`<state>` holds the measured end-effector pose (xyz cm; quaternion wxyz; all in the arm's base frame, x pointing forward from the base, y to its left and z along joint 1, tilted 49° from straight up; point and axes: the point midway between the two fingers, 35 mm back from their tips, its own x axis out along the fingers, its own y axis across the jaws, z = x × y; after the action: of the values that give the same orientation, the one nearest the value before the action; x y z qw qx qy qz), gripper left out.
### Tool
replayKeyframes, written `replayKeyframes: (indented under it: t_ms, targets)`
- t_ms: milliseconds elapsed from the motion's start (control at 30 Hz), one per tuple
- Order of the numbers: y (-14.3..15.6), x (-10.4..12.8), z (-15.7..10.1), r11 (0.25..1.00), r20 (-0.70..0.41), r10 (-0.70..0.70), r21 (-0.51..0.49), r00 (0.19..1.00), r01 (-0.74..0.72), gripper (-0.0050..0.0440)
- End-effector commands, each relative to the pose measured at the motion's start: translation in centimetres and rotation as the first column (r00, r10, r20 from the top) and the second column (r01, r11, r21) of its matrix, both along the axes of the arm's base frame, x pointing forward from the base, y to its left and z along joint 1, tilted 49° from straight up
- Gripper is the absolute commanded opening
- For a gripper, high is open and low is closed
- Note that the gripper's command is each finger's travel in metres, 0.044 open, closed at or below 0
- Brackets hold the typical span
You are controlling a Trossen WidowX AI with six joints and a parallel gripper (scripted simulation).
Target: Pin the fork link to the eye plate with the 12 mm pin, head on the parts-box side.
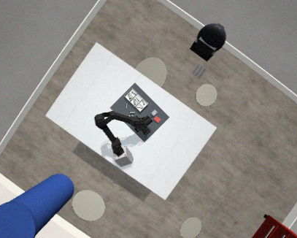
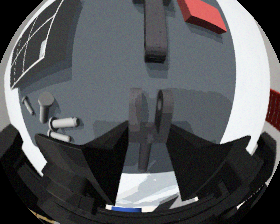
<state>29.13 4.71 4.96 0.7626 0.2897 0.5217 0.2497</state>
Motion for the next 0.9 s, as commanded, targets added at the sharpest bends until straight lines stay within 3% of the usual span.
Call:
replayKeyframes:
  t_ms: [0,867]
  targets:
    - [-0.04,0.00,-0.08,1.000,0.004,0.004,-0.005,1.000,-0.004,0.0124]
    - [-0.16,0.00,-0.33,0.999,0.028,0.032,-0.029,0.999,-0.031,0.0124]
